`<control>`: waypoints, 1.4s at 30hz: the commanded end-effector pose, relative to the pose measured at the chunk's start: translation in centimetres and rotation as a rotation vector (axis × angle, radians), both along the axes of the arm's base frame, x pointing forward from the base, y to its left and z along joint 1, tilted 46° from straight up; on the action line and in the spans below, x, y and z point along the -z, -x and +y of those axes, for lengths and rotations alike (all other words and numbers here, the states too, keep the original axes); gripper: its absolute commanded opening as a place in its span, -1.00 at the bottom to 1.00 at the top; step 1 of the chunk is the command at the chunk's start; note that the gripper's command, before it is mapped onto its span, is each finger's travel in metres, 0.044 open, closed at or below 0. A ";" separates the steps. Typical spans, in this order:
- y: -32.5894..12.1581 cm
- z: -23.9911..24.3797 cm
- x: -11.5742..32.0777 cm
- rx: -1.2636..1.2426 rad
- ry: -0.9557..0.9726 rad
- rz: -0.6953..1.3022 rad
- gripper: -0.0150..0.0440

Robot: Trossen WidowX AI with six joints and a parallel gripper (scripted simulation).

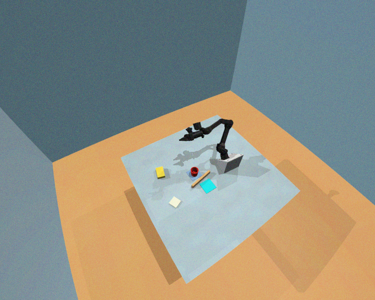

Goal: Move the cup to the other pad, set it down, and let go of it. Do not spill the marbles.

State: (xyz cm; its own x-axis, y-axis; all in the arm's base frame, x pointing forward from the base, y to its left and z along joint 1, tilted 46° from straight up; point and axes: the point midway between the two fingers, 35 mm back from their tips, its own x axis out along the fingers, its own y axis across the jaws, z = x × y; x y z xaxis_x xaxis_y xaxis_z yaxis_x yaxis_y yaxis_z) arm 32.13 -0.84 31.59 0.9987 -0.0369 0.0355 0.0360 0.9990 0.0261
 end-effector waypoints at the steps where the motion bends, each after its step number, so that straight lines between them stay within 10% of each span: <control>1: -0.2 0.0 0.3 0.002 -0.015 0.014 0.78; 10: -3.0 1.2 15.9 0.382 -0.590 0.634 0.01; 18: 1.5 1.2 25.3 1.042 -0.679 0.823 0.01; 42: 4.0 -0.4 27.5 1.347 -0.550 0.705 0.01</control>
State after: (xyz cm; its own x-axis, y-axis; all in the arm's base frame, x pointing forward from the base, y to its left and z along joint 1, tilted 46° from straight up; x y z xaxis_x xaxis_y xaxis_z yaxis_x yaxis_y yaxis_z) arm 28.21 -0.91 4.45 0.0464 -0.7036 -0.7091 0.9932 0.1081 -0.0424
